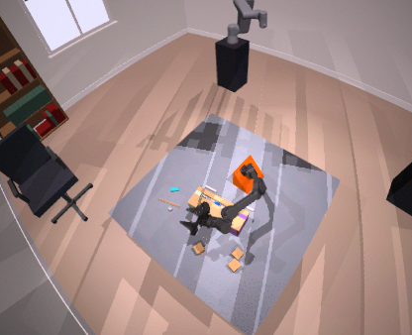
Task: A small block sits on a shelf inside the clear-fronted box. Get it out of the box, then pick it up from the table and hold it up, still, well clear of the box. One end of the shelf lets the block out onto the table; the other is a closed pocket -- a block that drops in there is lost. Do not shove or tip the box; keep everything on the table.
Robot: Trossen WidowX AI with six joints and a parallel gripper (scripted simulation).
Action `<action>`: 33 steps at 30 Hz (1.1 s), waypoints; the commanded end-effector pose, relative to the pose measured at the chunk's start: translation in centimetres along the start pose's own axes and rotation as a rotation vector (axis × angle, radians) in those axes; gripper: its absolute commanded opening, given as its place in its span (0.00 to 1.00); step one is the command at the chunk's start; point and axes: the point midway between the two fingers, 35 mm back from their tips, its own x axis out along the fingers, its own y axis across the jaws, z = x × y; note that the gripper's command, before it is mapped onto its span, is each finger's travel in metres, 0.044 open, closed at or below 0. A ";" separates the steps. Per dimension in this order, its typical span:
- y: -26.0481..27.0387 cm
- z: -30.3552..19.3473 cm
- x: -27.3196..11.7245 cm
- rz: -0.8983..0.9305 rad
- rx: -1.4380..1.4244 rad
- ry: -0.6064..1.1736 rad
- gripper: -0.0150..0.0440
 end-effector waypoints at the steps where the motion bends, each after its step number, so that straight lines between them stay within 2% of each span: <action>1: -0.1 0.1 0.0 -0.005 -0.020 -0.001 0.93; 8: -2.0 3.2 -1.0 -0.223 -0.771 0.022 0.93; 15: -3.9 7.7 -3.3 -0.488 -1.551 0.196 0.93; 22: -5.0 12.7 -7.0 -0.734 -2.226 0.586 0.93; 33: -5.2 17.5 -11.8 -0.860 -2.692 1.220 0.93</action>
